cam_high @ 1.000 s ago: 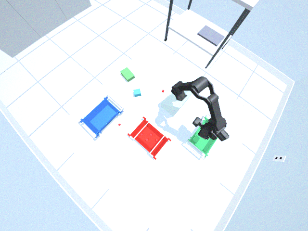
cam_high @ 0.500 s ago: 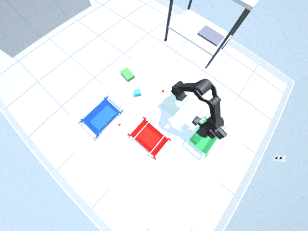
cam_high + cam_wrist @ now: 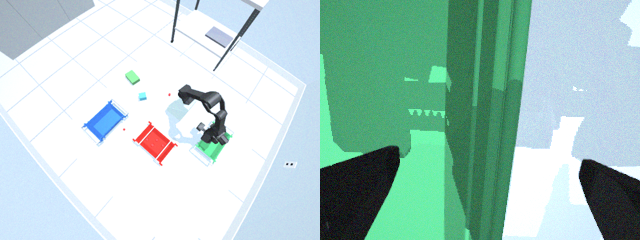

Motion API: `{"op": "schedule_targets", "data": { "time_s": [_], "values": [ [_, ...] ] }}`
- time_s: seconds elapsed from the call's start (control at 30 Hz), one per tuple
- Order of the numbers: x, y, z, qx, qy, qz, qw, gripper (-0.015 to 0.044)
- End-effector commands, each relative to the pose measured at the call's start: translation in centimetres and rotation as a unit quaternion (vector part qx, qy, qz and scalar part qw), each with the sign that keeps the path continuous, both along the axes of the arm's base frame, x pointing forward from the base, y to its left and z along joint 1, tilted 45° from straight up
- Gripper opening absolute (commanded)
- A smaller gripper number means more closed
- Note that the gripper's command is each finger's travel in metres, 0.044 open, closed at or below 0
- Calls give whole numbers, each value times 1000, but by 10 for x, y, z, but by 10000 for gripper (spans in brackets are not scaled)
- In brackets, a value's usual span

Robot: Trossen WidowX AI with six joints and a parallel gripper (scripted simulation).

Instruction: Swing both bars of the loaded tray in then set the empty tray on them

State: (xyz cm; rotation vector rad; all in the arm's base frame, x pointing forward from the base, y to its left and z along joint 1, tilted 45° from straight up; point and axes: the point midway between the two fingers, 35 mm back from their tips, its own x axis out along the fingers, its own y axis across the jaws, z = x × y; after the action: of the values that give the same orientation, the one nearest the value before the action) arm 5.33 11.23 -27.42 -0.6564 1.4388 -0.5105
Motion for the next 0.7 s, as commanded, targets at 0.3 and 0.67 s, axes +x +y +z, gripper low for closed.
{"op": "schedule_targets", "data": {
  "time_s": [0.3, 0.67],
  "values": [
    [1, -5, -3, -1, 0, 4, 1000, 337],
    [1, -5, -3, -1, 0, 4, 1000, 208]
  ]
}}
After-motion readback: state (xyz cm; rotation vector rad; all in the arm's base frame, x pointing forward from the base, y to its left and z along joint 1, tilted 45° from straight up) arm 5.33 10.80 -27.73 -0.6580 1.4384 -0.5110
